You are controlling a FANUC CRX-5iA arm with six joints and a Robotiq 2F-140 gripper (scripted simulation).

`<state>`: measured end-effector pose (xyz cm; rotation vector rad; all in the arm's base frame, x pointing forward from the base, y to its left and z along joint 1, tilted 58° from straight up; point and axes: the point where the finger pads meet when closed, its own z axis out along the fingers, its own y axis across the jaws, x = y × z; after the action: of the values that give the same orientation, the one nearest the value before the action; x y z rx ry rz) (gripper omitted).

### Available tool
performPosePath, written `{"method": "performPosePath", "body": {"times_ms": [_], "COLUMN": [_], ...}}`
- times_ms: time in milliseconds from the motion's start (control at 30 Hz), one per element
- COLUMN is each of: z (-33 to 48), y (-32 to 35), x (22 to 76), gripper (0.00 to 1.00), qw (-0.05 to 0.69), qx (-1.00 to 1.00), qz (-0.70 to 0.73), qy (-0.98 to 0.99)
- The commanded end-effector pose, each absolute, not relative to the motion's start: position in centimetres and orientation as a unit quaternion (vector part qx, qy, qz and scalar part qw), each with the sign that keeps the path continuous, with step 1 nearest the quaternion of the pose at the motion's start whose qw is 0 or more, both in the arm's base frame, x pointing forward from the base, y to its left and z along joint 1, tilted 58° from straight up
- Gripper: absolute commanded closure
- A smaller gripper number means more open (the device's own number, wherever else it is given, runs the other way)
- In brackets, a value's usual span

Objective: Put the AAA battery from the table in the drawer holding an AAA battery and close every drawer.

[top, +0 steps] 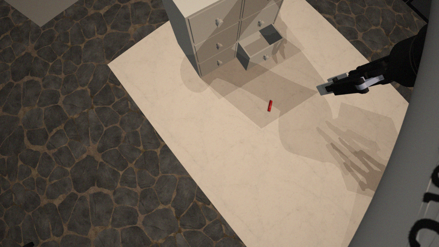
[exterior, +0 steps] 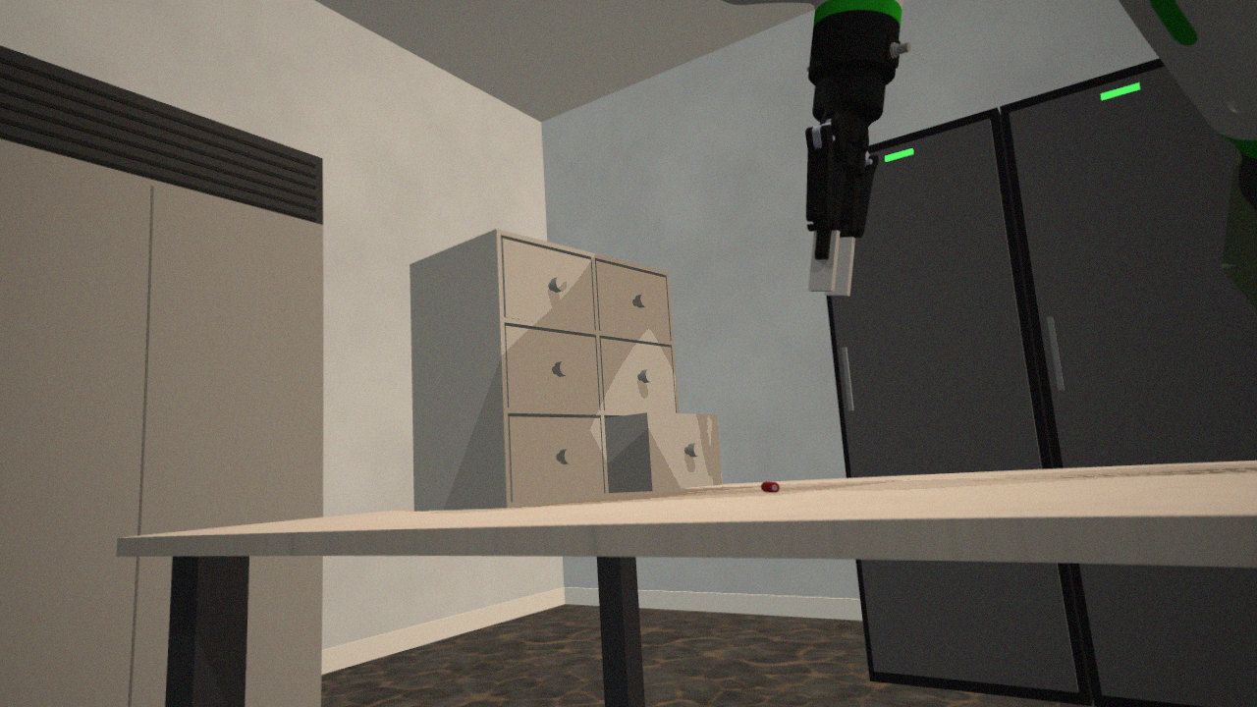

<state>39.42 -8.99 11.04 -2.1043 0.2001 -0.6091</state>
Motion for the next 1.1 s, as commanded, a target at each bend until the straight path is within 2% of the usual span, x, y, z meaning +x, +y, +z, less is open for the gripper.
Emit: {"method": "performPosePath", "body": {"times_ms": [0, 233, 933, 967, 1067], "z": [11.3, 11.5, 11.6, 11.6, 11.6], "y": [-9.5, -10.0, -10.1, -10.1, -10.1], "x": [38.4, 37.4, 37.2, 37.2, 37.2], "gripper": [0.80, 0.80, 0.80, 0.00, 0.00], "qw": [0.456, 0.459, 0.459, 0.459, 0.459], "qx": [-0.863, -0.873, -0.874, -0.874, -0.874], "qz": [-0.207, -0.163, -0.153, -0.153, -0.153], "qy": [0.060, 0.037, 0.032, 0.032, 0.032]}}
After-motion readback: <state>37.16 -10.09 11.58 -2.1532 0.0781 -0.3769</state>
